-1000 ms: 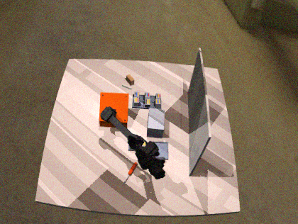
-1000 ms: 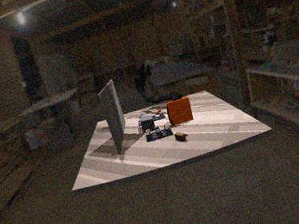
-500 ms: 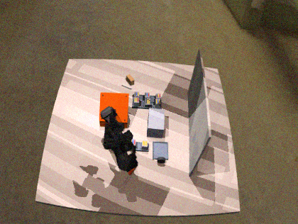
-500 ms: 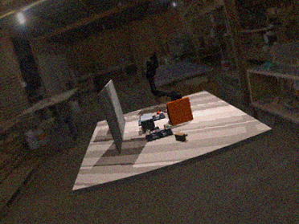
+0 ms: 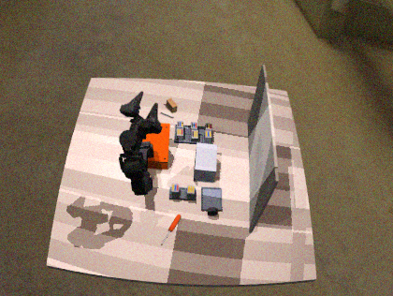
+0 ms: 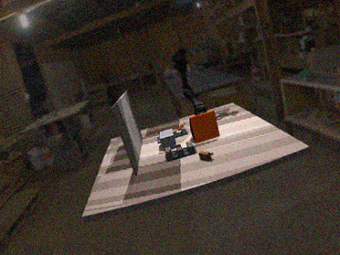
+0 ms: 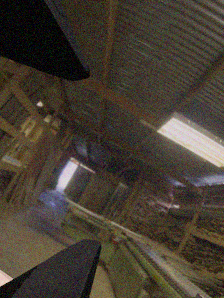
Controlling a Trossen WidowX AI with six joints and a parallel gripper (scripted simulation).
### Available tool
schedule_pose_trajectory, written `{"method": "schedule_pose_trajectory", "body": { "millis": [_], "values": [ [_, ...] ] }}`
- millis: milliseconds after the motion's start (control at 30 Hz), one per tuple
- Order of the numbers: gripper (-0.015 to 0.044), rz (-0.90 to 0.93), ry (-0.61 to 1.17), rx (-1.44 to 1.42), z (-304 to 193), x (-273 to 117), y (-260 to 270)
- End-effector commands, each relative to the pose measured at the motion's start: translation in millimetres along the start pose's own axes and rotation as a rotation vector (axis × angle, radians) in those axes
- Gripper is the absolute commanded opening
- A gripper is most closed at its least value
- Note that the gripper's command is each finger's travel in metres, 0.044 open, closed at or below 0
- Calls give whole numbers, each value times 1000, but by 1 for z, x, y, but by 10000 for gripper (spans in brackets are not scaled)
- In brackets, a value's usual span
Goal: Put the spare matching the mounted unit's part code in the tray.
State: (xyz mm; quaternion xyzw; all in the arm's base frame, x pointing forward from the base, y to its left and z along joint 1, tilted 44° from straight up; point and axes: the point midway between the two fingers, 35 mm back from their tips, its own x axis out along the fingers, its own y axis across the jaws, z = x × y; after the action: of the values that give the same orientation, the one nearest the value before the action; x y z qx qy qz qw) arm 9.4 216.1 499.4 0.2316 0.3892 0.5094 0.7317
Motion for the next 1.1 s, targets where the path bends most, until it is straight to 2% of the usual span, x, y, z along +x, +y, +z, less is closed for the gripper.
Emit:
{"method": "schedule_pose_trajectory", "body": {
  "millis": [0, 333, 567, 767, 867, 1067],
  "values": [
    [440, -211, -46, -45, 7, 48, -28],
    [440, -656, -88, -77, 41, 126, -119],
    [440, -1042, -16, -73, 67, 165, -228],
    [440, -1326, 100, -15, 80, 169, -331],
    [440, -1409, 148, 8, 81, 164, -363],
    [440, -1661, 360, 65, 75, 134, -454]
  ]
}}
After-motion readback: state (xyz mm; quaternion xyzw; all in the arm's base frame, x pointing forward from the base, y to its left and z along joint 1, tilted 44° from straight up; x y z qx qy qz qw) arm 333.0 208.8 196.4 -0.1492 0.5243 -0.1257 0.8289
